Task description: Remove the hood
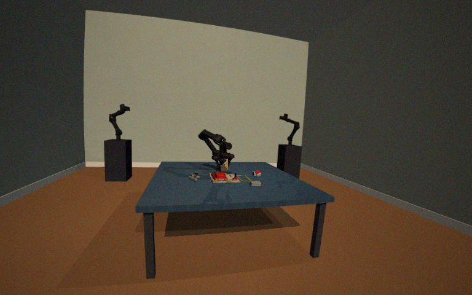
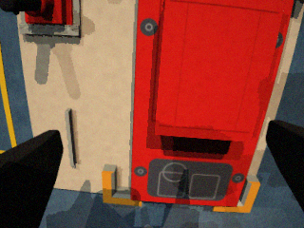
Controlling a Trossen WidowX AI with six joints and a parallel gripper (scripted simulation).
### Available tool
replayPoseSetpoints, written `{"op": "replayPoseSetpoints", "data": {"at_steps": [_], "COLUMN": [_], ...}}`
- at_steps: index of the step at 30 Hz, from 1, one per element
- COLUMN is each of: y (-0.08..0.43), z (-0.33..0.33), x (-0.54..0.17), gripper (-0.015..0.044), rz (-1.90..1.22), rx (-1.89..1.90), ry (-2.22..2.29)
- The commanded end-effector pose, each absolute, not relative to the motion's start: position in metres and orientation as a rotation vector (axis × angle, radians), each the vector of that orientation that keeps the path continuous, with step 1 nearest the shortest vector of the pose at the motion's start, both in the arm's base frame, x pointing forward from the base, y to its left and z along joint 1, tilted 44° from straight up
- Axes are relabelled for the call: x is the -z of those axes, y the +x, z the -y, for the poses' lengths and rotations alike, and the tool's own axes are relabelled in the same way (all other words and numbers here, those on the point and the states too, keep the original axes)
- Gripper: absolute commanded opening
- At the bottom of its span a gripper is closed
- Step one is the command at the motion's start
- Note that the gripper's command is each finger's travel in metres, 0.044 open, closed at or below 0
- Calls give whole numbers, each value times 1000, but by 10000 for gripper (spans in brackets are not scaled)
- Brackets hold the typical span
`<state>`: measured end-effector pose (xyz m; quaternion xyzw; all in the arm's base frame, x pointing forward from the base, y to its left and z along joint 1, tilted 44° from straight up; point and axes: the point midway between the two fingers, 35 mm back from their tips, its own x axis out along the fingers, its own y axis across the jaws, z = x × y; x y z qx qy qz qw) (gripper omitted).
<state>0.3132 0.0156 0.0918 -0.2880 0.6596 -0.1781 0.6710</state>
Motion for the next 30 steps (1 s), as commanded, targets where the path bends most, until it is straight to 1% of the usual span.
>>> {"op": "replayPoseSetpoints", "data": {"at_steps": [1, 30], "y": [328, 330], "z": [6, 15], "x": [-110, -99], "gripper": [440, 440], "rz": [-1436, -1436], "rx": [539, 538], "ry": [-639, -639]}}
